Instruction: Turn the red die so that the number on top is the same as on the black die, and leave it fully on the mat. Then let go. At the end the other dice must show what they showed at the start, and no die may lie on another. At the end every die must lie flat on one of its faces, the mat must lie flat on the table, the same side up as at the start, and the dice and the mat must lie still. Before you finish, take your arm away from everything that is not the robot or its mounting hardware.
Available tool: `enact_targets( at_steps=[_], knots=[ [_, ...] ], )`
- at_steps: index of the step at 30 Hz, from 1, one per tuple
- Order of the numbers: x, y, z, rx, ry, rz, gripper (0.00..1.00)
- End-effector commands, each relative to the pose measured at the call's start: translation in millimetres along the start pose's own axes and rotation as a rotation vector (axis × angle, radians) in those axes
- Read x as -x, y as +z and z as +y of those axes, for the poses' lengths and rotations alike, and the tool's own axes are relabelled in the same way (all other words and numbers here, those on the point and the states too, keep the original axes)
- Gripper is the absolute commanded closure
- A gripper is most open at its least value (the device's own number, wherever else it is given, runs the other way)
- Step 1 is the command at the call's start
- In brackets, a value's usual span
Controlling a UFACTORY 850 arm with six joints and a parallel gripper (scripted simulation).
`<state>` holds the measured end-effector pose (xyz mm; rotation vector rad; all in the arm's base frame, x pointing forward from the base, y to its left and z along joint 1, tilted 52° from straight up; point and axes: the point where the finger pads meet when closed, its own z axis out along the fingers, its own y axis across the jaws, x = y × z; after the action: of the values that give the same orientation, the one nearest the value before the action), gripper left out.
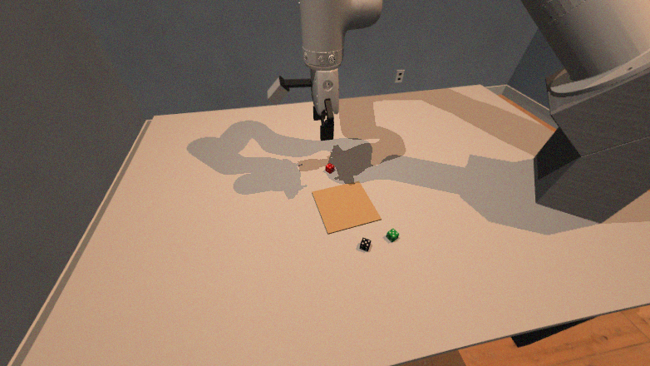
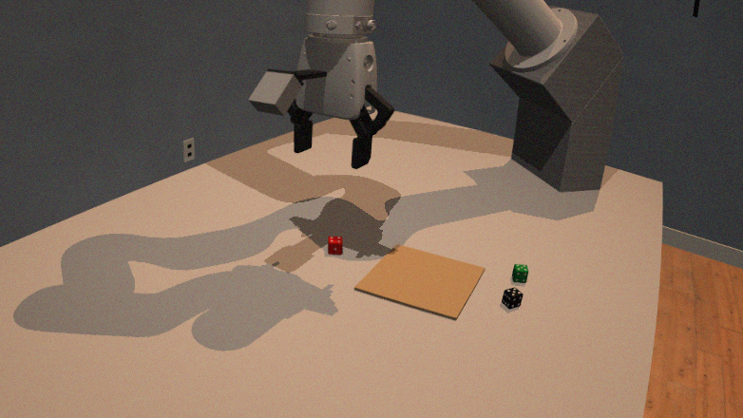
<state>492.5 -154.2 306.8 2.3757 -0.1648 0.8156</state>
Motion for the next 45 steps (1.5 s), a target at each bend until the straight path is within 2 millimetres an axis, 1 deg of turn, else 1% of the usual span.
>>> enact_targets(
  at_steps=[1, 3, 6, 8, 13, 15, 17, 45],
  knots=[
    [0, 12, 0, 0.000, 0.000, 0.001, 0.00],
    [0, 24, 0, 0.000, 0.000, 0.001, 0.00],
    [0, 47, 0, 0.000, 0.000, 0.001, 0.00],
    [0, 47, 0, 0.000, 0.000, 0.001, 0.00],
    [0, 87, 0, 0.000, 0.000, 0.001, 0.00],
    [0, 99, 0, 0.000, 0.000, 0.001, 0.00],
    [0, 105, 0, 0.000, 0.000, 0.001, 0.00],
    [0, 107, 0, 0.000, 0.000, 0.001, 0.00]
  ],
)
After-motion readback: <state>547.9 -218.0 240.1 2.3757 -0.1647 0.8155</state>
